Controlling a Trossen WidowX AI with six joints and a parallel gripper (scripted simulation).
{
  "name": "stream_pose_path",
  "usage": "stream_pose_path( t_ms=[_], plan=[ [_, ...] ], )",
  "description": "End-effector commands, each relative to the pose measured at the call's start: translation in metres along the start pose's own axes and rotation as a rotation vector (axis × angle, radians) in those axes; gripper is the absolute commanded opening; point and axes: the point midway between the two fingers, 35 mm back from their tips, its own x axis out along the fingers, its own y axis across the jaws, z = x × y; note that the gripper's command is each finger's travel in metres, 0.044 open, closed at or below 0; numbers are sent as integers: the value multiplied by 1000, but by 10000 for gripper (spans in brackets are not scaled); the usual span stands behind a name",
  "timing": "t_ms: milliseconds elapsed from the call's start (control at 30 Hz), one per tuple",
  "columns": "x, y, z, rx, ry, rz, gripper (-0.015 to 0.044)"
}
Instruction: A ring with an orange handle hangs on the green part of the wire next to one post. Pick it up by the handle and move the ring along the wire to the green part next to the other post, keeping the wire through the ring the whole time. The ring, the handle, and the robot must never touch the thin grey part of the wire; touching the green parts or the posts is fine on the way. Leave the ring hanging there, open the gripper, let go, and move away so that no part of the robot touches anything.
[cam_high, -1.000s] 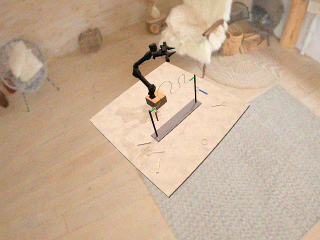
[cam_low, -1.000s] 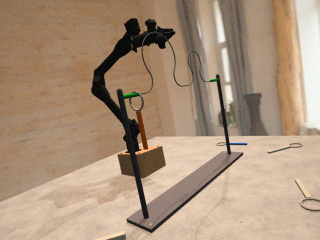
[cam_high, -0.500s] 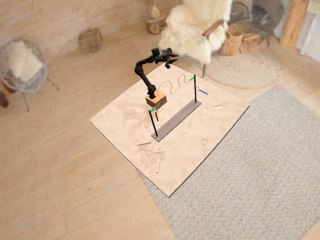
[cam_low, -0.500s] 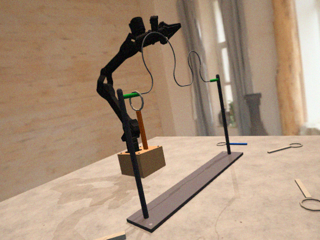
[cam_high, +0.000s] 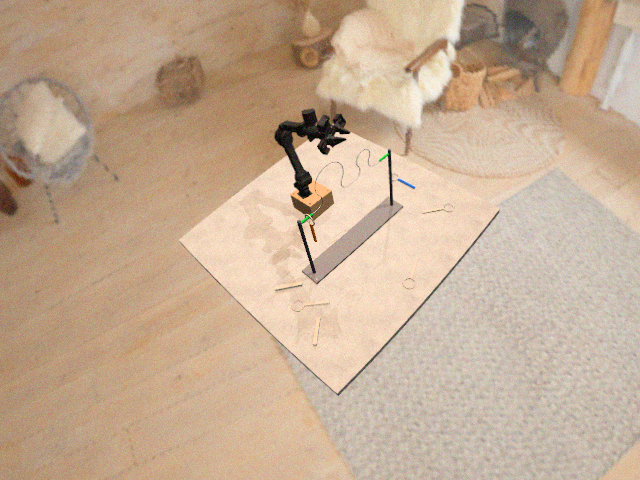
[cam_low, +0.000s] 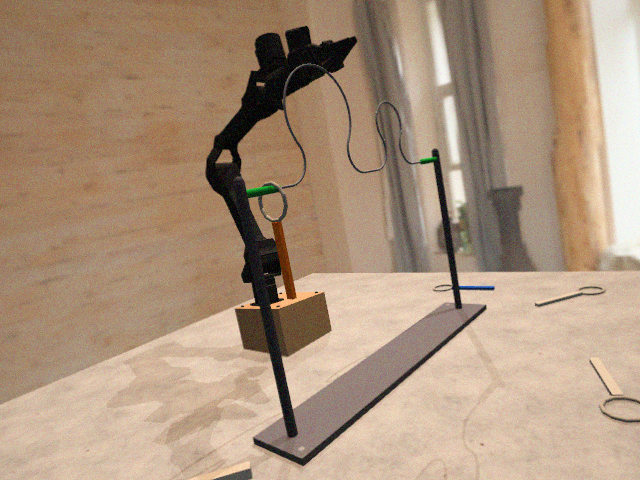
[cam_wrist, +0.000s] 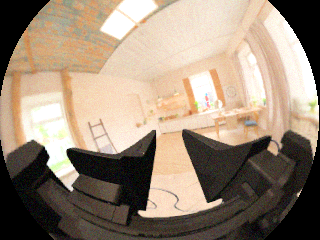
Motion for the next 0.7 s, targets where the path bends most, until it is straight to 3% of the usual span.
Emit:
stream_pose_path(
  t_ms=[0, 667],
  plan=[
    [2, -41, 2, -77, -27, -90, 160],
    [-44, -208, 18, -320, -92, -462, 160]
  ],
)
